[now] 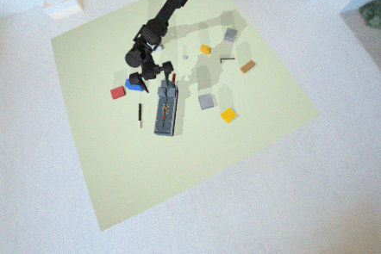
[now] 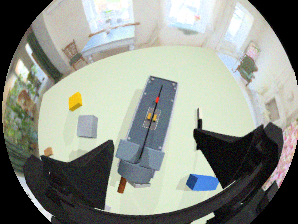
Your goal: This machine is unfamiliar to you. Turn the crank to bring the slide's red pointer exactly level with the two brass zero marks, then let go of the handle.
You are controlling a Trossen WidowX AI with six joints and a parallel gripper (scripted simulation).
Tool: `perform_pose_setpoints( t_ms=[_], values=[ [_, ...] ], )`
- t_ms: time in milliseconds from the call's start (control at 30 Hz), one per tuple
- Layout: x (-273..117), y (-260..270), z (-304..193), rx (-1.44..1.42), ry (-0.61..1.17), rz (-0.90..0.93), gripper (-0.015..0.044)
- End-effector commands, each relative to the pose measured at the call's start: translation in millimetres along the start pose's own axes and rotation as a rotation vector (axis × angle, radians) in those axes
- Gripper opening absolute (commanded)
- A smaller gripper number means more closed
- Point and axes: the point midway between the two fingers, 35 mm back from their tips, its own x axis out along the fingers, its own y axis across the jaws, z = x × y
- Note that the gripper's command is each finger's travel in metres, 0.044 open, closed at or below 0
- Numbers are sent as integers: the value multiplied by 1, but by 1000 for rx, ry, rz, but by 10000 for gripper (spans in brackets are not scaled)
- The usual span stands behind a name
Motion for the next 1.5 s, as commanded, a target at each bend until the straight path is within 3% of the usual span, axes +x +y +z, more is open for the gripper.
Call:
perform_pose_setpoints(
  t_ms=[0, 367, 967, 1467],
  values=[
    [5, -6, 2, -22, -3, 20, 440],
    [48, -6, -29, -21, -4, 22, 440],
    [48, -6, -30, -21, -4, 22, 440],
    [1, -5, 3, -23, -1, 21, 440]
  ],
)
